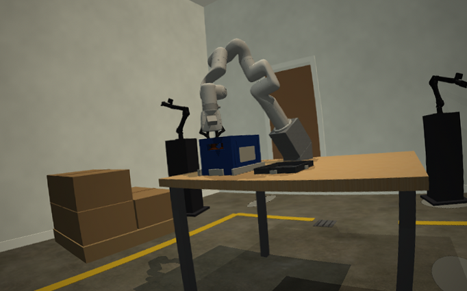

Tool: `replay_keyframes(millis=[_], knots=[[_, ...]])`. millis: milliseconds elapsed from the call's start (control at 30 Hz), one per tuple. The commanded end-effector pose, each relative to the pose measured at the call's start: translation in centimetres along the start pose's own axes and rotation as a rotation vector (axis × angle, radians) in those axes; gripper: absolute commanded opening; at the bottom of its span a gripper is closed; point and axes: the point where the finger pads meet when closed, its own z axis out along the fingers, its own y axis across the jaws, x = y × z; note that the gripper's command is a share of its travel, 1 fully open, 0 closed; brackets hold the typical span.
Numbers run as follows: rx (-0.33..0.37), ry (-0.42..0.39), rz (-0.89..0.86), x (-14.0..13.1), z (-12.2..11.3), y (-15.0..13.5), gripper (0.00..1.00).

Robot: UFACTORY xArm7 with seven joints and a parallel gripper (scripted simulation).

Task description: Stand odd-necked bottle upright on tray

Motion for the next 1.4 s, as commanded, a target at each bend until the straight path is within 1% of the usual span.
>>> replay_keyframes(millis=[0, 100, 133, 1367], knots=[[-0.003, 0.002, 0.0, 0.07, -0.09, 0.11, 0.0], [-0.003, 0.002, 0.0, 0.07, -0.09, 0.11, 0.0], [-0.003, 0.002, 0.0, 0.07, -0.09, 0.11, 0.65], [-0.003, 0.002, 0.0, 0.07, -0.14, 0.11, 0.65]])
